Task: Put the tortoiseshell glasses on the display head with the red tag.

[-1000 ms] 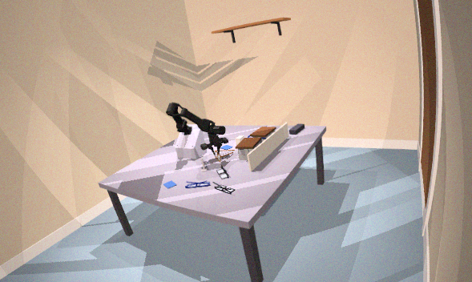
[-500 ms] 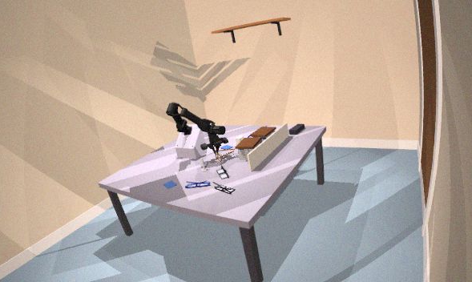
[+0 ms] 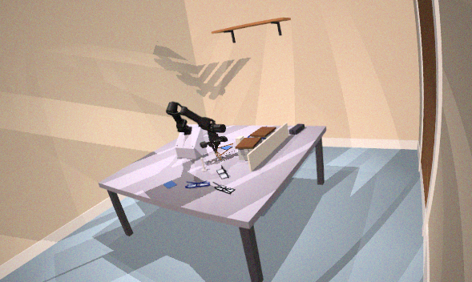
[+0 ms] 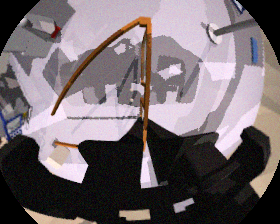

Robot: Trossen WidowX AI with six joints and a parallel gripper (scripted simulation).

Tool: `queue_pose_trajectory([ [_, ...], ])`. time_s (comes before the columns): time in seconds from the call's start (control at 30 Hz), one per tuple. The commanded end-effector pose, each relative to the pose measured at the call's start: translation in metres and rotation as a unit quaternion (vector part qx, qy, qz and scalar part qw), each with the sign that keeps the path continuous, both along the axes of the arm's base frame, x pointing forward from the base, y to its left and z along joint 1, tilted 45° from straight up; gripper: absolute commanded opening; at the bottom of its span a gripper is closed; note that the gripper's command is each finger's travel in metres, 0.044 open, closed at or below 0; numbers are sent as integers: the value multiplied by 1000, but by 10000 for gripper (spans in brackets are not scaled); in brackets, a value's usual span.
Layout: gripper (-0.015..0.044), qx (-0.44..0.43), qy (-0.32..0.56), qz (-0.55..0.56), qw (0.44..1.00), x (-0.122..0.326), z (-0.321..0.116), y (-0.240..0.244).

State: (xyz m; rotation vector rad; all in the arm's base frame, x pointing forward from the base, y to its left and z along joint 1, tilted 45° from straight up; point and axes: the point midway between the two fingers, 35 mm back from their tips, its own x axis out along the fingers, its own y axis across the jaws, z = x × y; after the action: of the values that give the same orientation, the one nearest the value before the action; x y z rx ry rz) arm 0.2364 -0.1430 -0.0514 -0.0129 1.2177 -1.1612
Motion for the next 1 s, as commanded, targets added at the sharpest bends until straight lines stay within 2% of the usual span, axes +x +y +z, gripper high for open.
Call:
queue_pose_trajectory([
  [0.0, 0, 1, -17, 3, 1000, 11, 16, 15],
  [0.47, 0, -3, -14, 2, 1000, 10, 60, 68],
  [0.7, 0, -1, -14, 2, 1000, 9, 63, 65],
  [0.97, 0, 12, -15, 1, 1000, 13, 90, 35],
])
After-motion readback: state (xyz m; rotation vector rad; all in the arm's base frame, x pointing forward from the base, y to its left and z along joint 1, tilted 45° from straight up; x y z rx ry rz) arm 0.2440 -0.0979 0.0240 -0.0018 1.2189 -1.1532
